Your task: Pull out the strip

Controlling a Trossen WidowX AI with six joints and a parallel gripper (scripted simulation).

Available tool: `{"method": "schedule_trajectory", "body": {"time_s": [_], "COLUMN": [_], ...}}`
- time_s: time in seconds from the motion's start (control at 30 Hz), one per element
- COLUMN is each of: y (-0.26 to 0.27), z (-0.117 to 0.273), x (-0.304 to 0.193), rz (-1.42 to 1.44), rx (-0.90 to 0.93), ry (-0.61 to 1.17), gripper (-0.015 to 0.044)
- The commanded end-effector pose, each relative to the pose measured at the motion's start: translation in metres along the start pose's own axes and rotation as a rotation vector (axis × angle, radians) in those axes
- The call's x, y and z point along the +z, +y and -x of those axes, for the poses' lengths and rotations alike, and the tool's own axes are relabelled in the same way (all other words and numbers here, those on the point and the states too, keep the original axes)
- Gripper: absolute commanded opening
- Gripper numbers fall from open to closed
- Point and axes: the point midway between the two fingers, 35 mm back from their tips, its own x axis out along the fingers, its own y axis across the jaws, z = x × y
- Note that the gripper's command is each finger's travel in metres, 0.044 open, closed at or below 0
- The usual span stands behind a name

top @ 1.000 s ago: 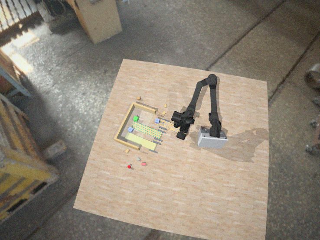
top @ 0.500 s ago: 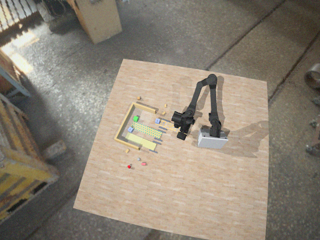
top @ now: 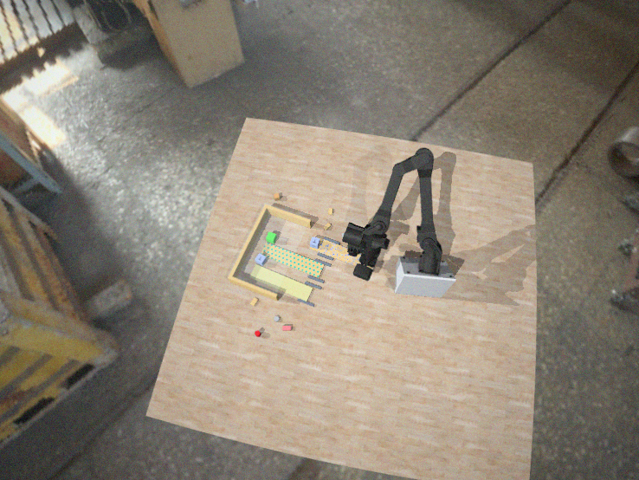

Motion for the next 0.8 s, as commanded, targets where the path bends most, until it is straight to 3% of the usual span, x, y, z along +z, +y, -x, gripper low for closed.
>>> {"method": "schedule_trajectory", "body": {"time_s": [0.0,0.27,0.5,0.67,0.77], "y": [-0.001,-0.001,0.001,0.0,0.001], "z": [-0.003,-0.003,0.04,0.042,0.039], "x": [-0.01,-0.01,0.003,0.0,0.013], "rz": [0.009,0.009,0.008,0.008,0.06], "rx": [-0.003,-0.003,0.0,-0.001,0.0], "ry": [0.029,0.029,0.028,0.028,0.028], "gripper": [0.0,0.0,0.0,0.0,0.0079]}}
